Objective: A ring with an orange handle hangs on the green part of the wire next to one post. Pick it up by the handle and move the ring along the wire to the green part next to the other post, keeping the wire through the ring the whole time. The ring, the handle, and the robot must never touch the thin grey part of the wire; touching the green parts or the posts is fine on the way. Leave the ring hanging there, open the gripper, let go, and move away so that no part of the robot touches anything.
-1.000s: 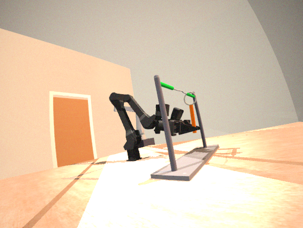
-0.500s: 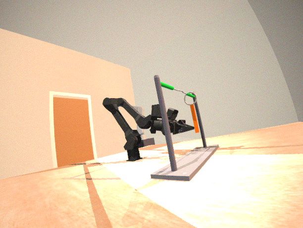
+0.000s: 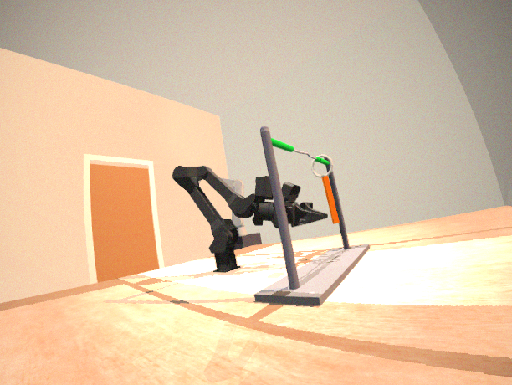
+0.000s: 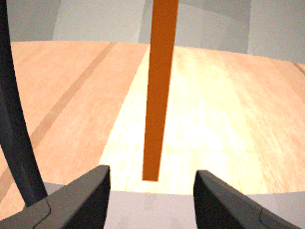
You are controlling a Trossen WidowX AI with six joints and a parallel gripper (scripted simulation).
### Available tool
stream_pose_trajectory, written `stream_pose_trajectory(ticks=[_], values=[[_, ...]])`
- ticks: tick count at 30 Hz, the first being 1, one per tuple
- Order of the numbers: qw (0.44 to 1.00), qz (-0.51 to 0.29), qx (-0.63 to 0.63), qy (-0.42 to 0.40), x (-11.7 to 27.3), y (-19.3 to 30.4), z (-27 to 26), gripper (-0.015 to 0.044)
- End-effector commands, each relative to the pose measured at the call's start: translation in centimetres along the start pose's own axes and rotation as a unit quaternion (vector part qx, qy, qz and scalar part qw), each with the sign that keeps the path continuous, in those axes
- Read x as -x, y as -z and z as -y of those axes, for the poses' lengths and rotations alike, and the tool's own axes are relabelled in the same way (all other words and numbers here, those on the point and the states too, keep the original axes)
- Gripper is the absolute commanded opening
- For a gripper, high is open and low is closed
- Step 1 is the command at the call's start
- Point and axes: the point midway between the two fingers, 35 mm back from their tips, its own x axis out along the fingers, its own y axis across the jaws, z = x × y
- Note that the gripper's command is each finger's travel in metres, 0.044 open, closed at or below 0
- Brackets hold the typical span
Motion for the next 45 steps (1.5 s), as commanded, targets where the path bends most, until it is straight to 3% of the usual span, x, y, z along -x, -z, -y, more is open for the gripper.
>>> stream_pose_trajectory(ticks=[1,19,30,45], values=[[1.000,0.002,-0.002,0.002,0.1,-0.1,0.1,0.0160],[1.000,0.002,-0.002,0.002,0.1,-0.1,0.1,0.0160],[1.000,0.000,-0.001,0.000,4.4,0.2,0.2,0.0440],[1.000,0.000,-0.001,0.000,4.4,0.2,0.2,0.0440]])
